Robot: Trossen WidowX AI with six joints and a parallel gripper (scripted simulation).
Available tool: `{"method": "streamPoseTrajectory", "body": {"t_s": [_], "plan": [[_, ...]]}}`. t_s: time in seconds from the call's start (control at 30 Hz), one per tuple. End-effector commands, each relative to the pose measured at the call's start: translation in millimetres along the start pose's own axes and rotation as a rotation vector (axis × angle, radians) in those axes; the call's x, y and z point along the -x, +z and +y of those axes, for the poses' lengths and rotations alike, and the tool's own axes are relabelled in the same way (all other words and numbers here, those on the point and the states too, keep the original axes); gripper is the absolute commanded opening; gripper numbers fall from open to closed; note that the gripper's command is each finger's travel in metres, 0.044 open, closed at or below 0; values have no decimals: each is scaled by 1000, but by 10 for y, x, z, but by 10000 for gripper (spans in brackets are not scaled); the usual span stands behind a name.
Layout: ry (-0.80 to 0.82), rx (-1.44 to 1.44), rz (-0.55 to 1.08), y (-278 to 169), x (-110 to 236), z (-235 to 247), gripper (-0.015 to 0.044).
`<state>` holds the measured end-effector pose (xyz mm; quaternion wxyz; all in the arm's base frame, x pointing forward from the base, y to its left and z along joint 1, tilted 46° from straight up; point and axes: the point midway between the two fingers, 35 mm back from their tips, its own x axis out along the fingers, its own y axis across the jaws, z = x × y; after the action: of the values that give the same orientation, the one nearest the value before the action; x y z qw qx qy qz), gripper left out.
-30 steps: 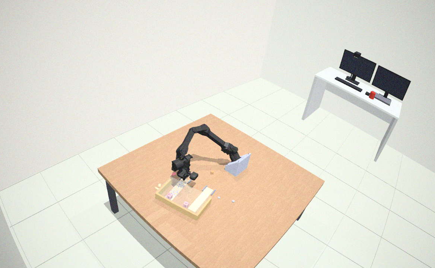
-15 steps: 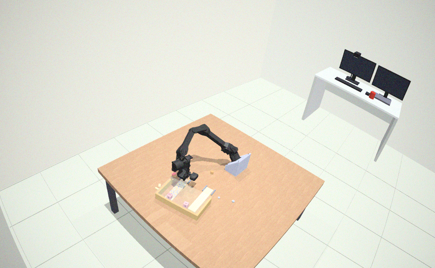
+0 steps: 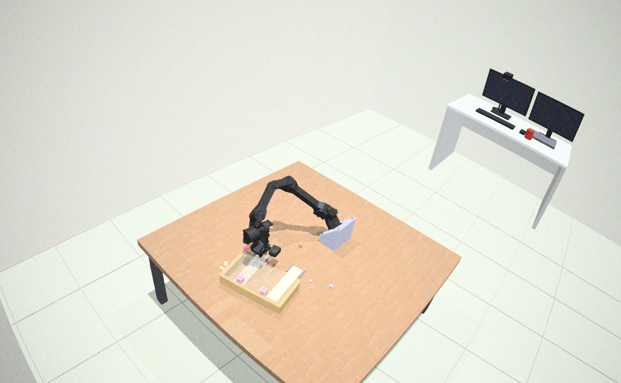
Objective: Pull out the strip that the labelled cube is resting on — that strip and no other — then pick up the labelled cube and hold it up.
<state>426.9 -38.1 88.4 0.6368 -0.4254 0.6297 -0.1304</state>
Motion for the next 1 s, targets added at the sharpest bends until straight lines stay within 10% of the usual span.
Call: {"method": "streamPoseTrajectory", "body": {"t_s": [0.0, 0.97], "plan": [[5, 5, -1, 3, -11, 8, 0], [5, 5, -1, 11, -40, 6, 0]]}}
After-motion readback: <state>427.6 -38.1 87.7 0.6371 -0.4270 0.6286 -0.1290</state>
